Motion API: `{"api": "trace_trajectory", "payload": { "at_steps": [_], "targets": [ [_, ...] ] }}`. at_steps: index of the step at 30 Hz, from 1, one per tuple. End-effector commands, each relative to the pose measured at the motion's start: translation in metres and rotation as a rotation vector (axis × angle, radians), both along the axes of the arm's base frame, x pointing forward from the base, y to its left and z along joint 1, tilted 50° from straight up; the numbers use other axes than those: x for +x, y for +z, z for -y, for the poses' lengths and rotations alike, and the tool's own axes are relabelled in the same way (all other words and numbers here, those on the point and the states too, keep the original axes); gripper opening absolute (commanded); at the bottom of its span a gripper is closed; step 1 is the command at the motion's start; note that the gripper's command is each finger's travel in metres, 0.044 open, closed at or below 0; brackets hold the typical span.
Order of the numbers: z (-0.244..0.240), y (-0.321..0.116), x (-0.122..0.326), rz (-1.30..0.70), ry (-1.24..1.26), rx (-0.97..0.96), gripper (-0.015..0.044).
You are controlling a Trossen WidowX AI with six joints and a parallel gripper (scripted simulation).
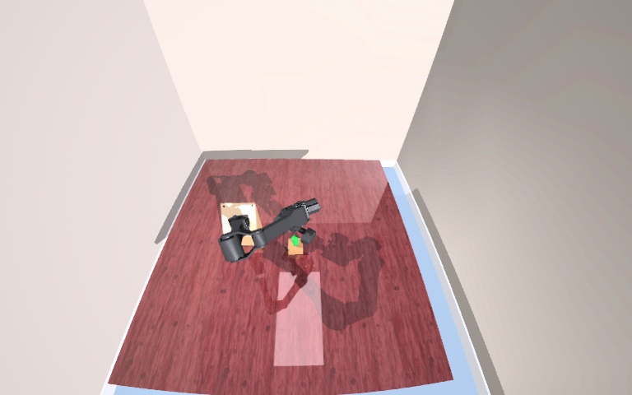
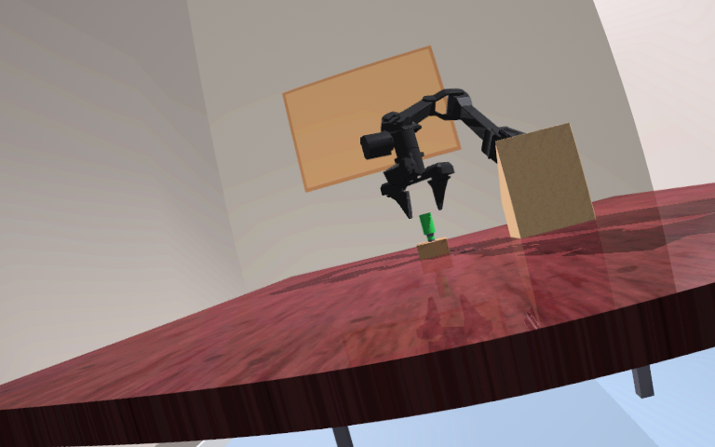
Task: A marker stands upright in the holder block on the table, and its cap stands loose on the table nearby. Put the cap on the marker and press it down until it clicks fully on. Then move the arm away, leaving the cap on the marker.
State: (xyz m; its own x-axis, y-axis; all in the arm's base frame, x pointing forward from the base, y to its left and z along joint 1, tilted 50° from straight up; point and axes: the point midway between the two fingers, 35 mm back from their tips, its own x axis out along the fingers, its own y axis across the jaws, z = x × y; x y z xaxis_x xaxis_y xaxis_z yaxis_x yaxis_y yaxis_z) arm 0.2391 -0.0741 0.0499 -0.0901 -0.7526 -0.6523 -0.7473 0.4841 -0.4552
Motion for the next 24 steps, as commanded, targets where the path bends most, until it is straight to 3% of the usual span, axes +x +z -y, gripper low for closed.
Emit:
{"api": "trace_trajectory", "payload": {
  "at_steps": [1, 6, 9, 17, 22, 24],
  "targets": [
    [-0.0297, 0.0273, 0.0037, 0.016, -0.001, 0.001, 0.044],
    [-0.0297, 0.0273, 0.0037, 0.016, -0.001, 0.001, 0.044],
    [-0.0287, 0.0266, 0.0035, 0.12, -0.09, -0.012, 0.0361],
    [-0.0229, 0.0222, 0.0025, 0.69, -0.583, -0.079, 0.0151],
    [-0.0225, 0.0219, 0.0024, 0.736, -0.623, -0.085, 0.002],
    [-0.0225, 0.0219, 0.0024, 0.736, -0.623, -0.085, 0.0]
  ]
}}
